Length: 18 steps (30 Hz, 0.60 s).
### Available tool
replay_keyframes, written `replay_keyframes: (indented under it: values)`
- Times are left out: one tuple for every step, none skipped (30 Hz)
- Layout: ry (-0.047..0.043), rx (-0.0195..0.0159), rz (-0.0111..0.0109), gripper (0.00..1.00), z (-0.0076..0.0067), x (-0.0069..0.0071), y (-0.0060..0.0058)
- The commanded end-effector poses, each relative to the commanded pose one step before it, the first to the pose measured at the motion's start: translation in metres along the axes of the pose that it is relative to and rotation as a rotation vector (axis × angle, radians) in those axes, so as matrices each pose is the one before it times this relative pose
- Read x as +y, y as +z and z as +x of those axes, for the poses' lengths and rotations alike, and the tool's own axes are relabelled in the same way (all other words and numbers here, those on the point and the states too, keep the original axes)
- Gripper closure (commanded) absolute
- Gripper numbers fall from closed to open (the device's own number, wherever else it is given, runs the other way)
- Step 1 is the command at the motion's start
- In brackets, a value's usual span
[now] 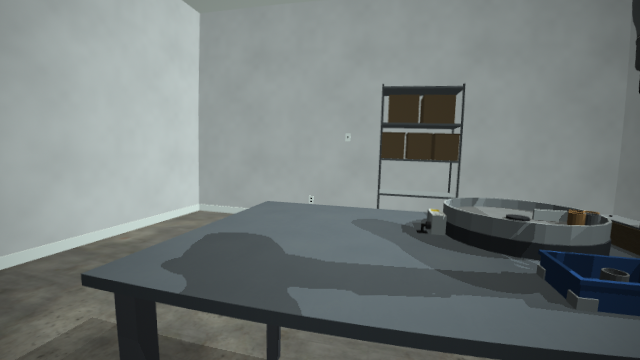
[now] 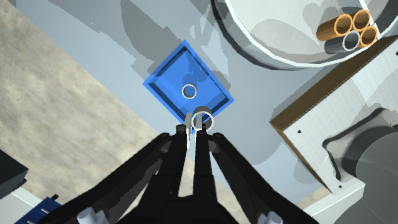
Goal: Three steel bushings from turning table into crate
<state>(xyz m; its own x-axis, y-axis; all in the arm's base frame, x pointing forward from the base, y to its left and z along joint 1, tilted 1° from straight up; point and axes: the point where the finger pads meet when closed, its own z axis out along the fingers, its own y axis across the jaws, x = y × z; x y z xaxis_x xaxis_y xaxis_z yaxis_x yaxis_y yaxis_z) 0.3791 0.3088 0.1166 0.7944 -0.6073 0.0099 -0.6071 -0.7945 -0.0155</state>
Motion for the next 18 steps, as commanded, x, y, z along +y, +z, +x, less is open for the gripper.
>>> replay_keyframes:
  values:
    - [0.00208,0.00246,0.00154,1.0,-0.00087,-0.00306,0.00595]
    - [0.0,0.0,0.0,1.0,0.0,0.00001,0.00329]
    - [0.0,0.0,0.0,1.0,0.0,0.0,0.0]
    - [0.0,0.0,0.0,1.0,0.0,0.0,0.0]
    - [0.0,0.0,0.0,1.0,0.0,0.00002,0.00425]
    - [0.0,0.0,0.0,1.0,0.0,0.00003,0.00507]
    - [0.0,0.0,0.0,1.0,0.0,0.00003,0.00569]
    - [0.0,0.0,0.0,1.0,0.0,0.00004,0.00607]
    - [0.0,0.0,0.0,1.0,0.0,0.00003,0.0062]
    - [0.0,0.0,0.0,1.0,0.0,0.00003,0.00609]
    - [0.0,0.0,0.0,1.0,0.0,0.00003,0.00575]
    - [0.0,0.0,0.0,1.0,0.0,0.00003,0.0052]
    - [0.0,0.0,0.0,1.0,0.0,0.00002,0.00449]
    - [0.0,0.0,0.0,1.0,0.0,0.00002,0.00367]
    - [0.0,0.0,0.0,1.0,0.0,0.00002,0.00279]
    - [0.0,0.0,0.0,1.0,0.0,0.00001,0.0019]
    - [0.0,0.0,0.0,1.0,0.0,0.00001,0.00109]
    - [0.0,0.0,0.0,1.0,0.0,0.0,0.00045]
